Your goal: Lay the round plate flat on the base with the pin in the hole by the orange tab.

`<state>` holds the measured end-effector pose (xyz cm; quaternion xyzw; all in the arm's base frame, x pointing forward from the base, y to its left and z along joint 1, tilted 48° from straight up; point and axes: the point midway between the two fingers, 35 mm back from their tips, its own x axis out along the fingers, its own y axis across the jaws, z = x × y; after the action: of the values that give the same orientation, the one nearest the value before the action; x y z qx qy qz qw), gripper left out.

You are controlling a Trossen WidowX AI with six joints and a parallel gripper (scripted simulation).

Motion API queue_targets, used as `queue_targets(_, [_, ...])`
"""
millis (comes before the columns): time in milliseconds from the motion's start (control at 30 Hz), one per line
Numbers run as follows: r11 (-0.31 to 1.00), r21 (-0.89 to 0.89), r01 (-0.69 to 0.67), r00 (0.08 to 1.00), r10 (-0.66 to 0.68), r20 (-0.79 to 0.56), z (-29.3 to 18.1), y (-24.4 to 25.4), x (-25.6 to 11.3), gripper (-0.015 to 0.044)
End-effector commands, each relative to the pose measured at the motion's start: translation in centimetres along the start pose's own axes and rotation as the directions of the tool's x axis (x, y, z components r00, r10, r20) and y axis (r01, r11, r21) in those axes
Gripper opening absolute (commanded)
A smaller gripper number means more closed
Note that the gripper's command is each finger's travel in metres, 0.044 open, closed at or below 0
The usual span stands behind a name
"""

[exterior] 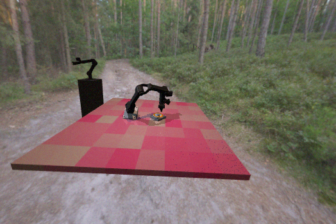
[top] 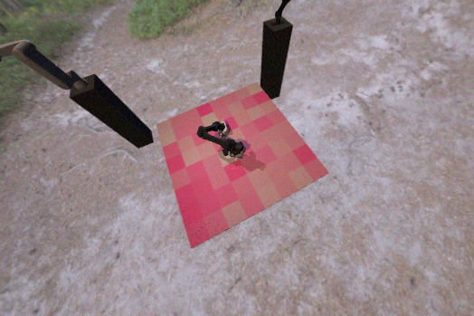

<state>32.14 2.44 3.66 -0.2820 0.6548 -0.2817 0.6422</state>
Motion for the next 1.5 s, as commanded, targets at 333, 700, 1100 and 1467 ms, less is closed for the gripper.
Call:
queue_targets(333, [1.0,-0.014,0.01,1.0,-0.01,-0.005,-0.2,-0.2,5.0,0.0])
queue_targets(700, [1.0,-0.014,0.01,1.0,-0.01,-0.006,-1.0,-0.6,4.9,0.0])
queue_targets(1100, [1.0,-0.015,0.01,1.0,-0.01,-0.006,-2.2,-1.0,5.0,0.0])
queue_targets(1467, [1.0,-0.015,0.01,1.0,-0.01,-0.007,-3.0,-1.2,5.0,0.0])
